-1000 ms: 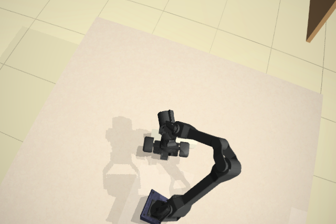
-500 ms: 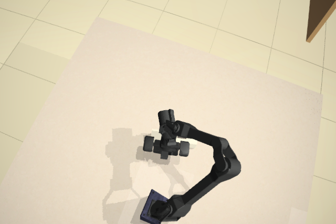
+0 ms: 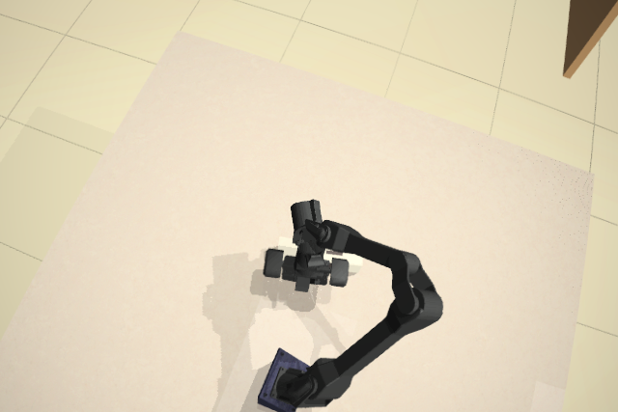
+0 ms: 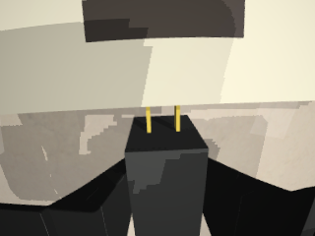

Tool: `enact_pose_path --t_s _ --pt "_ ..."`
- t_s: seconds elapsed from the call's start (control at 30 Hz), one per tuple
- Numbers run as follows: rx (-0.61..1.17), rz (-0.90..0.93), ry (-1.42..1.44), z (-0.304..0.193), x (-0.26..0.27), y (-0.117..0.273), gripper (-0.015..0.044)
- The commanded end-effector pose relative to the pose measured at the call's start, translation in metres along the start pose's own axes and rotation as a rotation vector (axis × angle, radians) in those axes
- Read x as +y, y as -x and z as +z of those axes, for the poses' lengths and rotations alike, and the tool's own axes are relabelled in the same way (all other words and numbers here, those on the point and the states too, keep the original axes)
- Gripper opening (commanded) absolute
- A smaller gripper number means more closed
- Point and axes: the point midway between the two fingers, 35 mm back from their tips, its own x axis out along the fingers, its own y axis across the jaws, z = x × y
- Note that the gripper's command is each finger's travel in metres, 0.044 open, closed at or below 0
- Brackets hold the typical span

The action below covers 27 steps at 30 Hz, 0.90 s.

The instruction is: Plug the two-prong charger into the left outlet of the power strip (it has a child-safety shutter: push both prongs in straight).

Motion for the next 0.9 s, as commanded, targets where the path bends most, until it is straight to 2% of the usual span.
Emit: enact_pose_path --t_s 0.0,0.87 --pt "0.0 -0.004 0.004 0.0007 -0.0006 0.0001 0.0" --pt "0.0 -0.004 0.004 0.0078 -0.0005 0.0005 0.0"
